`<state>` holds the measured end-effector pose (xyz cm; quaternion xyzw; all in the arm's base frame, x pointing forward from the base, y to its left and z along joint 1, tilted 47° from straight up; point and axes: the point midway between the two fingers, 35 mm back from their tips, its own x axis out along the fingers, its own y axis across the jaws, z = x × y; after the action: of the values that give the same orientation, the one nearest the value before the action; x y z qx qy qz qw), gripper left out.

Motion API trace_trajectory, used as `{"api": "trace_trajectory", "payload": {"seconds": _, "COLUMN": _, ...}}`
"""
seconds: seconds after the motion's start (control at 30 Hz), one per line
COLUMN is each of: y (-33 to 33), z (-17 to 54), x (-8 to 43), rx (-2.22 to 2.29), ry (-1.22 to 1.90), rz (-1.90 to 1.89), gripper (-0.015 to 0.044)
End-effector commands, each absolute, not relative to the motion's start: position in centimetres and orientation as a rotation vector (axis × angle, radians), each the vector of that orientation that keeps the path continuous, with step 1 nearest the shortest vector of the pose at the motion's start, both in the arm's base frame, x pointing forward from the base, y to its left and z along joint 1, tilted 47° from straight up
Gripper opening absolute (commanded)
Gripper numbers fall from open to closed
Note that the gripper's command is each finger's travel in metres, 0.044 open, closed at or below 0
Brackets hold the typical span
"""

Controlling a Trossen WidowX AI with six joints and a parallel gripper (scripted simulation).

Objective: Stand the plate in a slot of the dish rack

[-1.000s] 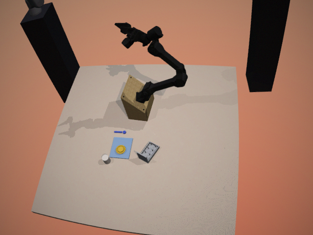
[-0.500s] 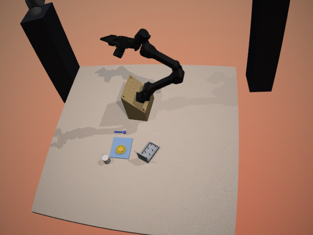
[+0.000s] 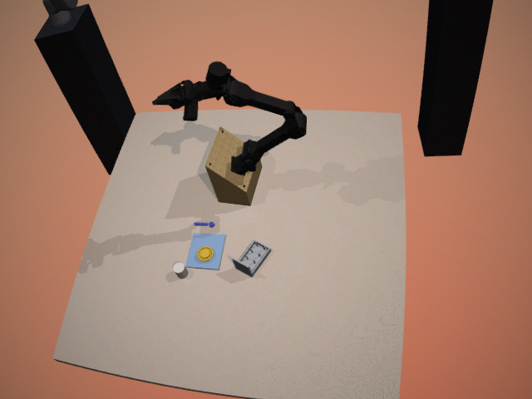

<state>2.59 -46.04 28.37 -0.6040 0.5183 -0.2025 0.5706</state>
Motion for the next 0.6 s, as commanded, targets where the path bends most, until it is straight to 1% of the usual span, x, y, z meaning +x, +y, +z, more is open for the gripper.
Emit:
{"api": "trace_trajectory", "payload": {"seconds": 0.0, "y": -46.1, "z": 26.7, "x": 4.6, "rx": -1.334, "ry": 1.16, "rz": -0.44, "gripper": 0.04}}
{"api": "trace_trajectory", "payload": {"seconds": 0.57, "y": -43.7, "z": 17.8, "x": 13.8, "rx": -0.894, "ry": 0.987, "rz": -0.197, "gripper": 0.04}}
